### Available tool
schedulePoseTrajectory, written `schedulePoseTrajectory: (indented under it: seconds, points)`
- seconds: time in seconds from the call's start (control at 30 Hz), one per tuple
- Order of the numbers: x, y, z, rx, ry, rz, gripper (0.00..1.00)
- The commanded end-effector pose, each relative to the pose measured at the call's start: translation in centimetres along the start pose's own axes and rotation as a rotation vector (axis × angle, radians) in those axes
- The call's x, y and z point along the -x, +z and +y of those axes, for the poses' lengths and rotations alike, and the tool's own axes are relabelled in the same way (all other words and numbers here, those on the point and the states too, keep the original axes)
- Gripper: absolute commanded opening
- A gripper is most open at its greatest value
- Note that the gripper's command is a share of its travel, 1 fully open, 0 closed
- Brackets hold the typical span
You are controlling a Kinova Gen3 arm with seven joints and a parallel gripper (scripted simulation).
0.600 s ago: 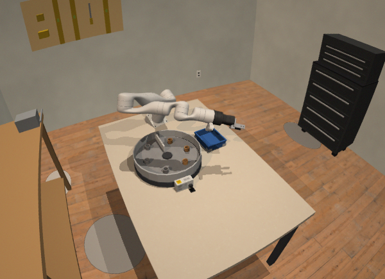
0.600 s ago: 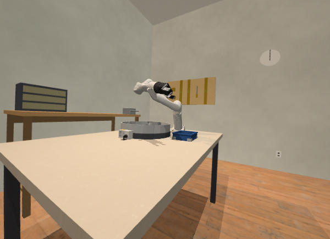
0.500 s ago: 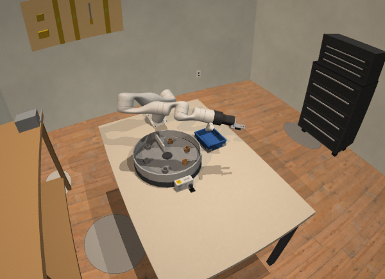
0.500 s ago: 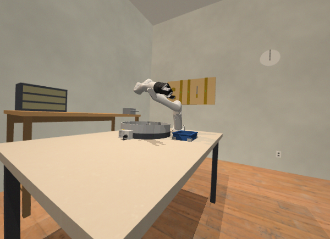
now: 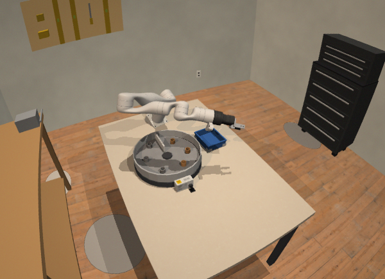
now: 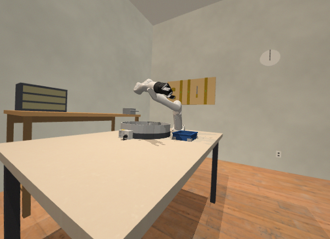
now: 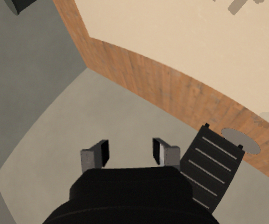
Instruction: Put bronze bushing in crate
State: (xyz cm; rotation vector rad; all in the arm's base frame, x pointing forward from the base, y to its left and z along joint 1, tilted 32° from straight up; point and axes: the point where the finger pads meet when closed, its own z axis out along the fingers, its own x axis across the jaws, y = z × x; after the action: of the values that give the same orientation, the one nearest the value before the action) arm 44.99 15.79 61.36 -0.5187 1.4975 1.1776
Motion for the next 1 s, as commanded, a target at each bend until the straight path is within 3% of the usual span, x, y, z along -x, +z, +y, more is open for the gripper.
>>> schedulePoseTrajectory:
  seconds: [0.0,0.1,0.5,0.67,0.97]
  points:
    - [-0.6,-1.8,0.9,0.0,0.0,-0.001,1.0]
    - [-1.7,-4.6,2.2,0.0,0.0,-0.001,1.0]
    - [-1.7,-4.6,2.2,0.0,0.0,-0.001,1.0]
    - [-3.4,-9.1,4.2,-0.001,-0.008,-0.003,1.0]
    - [-3.4,-9.1,4.2,-0.001,-0.008,-0.003,1.0]
